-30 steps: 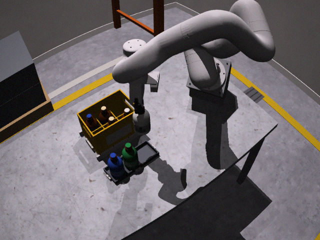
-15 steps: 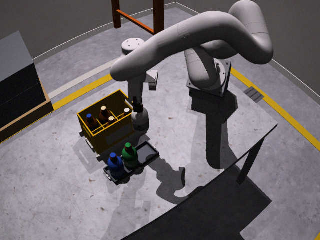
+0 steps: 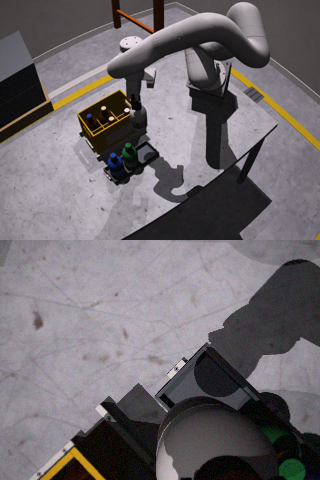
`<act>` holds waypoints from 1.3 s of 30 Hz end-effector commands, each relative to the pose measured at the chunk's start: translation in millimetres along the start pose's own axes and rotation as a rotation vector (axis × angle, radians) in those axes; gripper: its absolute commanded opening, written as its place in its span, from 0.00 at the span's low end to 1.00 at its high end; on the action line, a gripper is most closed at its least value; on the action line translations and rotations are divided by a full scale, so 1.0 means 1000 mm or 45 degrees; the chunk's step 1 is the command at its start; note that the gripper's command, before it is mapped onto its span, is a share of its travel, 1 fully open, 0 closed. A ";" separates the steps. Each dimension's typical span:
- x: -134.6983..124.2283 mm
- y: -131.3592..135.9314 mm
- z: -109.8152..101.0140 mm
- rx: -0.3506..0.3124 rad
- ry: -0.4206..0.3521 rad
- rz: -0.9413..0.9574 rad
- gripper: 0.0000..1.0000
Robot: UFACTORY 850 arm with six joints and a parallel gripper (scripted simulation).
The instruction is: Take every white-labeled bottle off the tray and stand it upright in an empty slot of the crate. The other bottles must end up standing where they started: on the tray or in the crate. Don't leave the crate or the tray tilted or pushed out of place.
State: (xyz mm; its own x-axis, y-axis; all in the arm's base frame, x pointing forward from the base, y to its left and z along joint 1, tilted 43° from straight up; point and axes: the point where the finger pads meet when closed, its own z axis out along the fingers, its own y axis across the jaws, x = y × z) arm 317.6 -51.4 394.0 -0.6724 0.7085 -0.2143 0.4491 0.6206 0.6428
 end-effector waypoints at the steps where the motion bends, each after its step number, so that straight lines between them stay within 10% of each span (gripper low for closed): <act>1: -0.003 -0.003 0.000 -0.001 -0.001 -0.001 0.00; 39: -0.047 -0.060 0.000 -0.001 -0.001 -0.001 0.00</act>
State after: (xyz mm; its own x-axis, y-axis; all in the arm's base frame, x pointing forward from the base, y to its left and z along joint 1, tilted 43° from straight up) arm 320.9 -112.2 369.1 -0.6726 0.7083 -0.2143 0.4488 0.6207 0.6429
